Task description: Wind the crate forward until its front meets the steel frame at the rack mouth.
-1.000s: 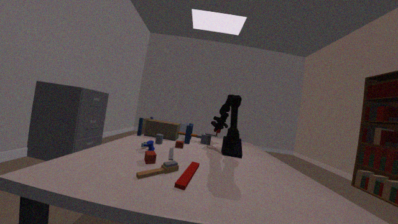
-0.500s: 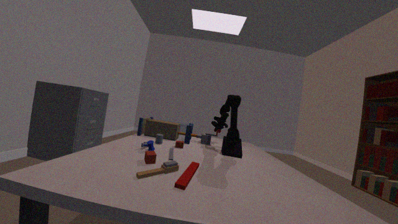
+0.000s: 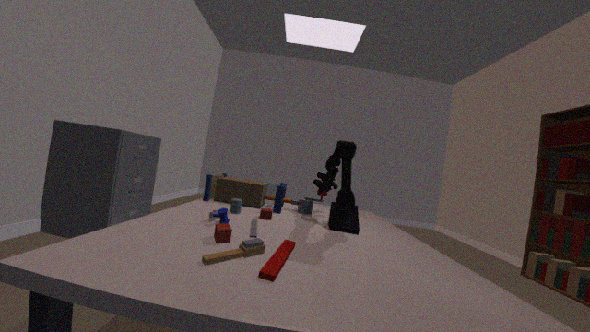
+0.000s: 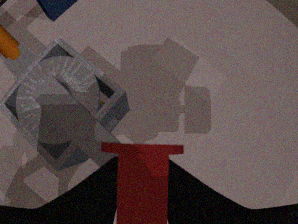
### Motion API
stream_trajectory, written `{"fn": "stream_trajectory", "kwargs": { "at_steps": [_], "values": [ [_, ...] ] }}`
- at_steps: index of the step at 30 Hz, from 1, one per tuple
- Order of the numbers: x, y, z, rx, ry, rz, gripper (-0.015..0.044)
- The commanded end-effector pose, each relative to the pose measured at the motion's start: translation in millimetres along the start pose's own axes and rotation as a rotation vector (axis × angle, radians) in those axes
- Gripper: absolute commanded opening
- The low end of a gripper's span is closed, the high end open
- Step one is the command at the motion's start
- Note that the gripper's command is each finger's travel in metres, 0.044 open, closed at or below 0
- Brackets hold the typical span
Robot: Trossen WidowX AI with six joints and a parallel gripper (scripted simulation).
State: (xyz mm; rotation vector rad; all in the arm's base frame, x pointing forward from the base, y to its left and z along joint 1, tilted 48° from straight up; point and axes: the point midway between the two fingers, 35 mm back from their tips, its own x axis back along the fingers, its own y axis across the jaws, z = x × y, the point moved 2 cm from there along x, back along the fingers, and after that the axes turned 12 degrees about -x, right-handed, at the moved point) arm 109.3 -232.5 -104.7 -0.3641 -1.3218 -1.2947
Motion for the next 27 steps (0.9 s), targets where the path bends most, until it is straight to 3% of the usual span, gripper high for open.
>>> {"fn": "stream_trajectory", "kwargs": {
  "at_steps": [1,27],
  "values": [
    [-6.0,-5.2,-8.9,0.013,-0.007,0.009,0.0],
    [-24.4,-10.5,-53.1,0.015,-0.009,0.009,0.0]
  ]
}}
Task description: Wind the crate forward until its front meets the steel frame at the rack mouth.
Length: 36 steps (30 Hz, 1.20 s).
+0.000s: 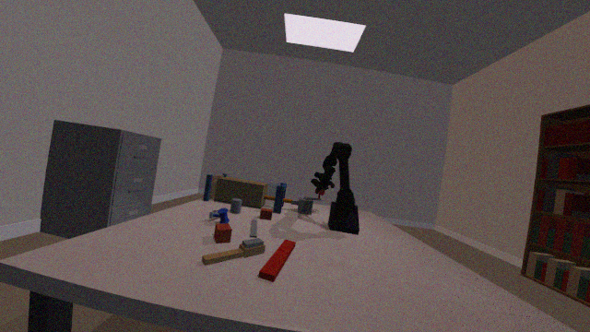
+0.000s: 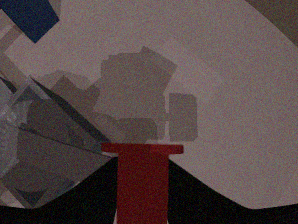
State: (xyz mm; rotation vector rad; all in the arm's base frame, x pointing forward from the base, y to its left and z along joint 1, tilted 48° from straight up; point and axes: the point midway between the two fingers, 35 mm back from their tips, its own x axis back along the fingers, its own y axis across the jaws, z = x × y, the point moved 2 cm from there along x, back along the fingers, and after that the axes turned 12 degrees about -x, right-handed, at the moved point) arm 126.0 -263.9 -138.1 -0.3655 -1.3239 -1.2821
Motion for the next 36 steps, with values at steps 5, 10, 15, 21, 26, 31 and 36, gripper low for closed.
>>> {"fn": "stream_trajectory", "kwargs": {
  "at_steps": [5,10,15,21,26,31,36],
  "values": [
    [-9.3,1.9,-14.4,0.008,-0.009,0.0,0.0],
    [-11.9,3.4,-20.2,0.008,-0.009,0.0,0.0],
    [-14.2,5.1,-25.3,0.008,-0.009,-0.001,0.0],
    [-17.2,7.7,-31.6,0.009,-0.01,-0.001,0.0],
    [-19.7,10.3,-36.9,0.009,-0.01,-0.001,0.0],
    [-22.0,13.1,-41.6,0.009,-0.01,-0.001,0.0],
    [-24.5,16.5,-46.6,0.009,-0.01,-0.002,0.0]
  ]
}}
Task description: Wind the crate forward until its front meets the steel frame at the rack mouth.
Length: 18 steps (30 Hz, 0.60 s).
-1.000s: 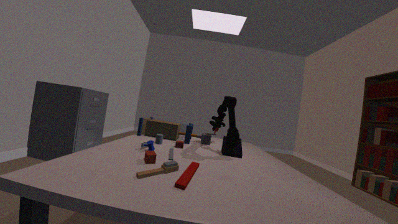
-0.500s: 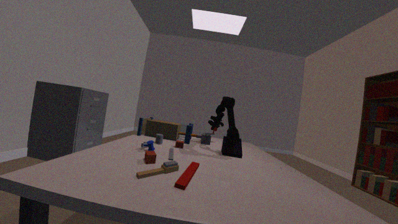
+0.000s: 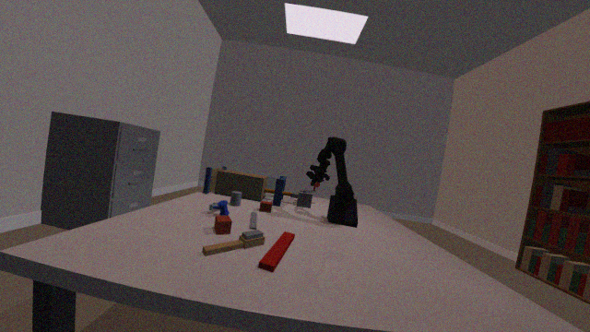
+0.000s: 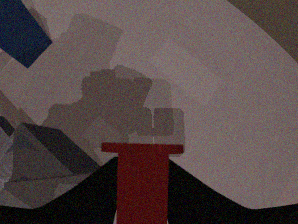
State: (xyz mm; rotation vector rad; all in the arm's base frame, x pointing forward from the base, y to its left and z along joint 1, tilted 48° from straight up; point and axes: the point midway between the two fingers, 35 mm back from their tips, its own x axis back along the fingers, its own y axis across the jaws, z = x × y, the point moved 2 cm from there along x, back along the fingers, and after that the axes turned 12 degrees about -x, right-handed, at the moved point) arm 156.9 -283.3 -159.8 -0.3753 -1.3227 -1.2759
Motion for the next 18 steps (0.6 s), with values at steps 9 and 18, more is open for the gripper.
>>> {"fn": "stream_trajectory", "kwargs": {
  "at_steps": [9,18],
  "values": [
    [-11.5,13.8,-16.6,0.012,-0.007,-0.011,0.0],
    [-15.4,21.6,-24.0,0.012,-0.007,-0.012,0.0]
  ]
}}
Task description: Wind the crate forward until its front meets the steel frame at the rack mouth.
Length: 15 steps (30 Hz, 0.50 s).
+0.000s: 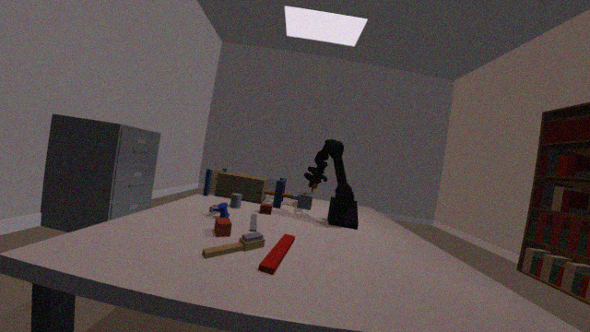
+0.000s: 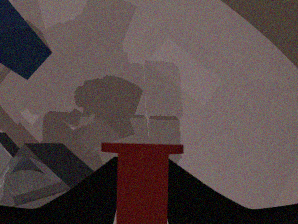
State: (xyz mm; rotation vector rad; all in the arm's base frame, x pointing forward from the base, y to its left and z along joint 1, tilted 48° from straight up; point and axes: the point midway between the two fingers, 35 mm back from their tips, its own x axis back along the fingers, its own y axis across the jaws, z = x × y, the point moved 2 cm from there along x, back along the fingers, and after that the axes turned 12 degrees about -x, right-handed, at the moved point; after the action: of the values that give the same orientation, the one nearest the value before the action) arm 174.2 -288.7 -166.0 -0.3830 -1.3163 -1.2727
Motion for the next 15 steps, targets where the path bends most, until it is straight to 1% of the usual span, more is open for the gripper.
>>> {"fn": "stream_trajectory", "kwargs": {
  "at_steps": [1,15],
  "values": [
    [-8.5,12.6,-9.7,0.017,-0.008,-0.02,0.0],
    [-13.8,26.3,-19.1,0.018,-0.008,-0.021,0.0]
  ]
}}
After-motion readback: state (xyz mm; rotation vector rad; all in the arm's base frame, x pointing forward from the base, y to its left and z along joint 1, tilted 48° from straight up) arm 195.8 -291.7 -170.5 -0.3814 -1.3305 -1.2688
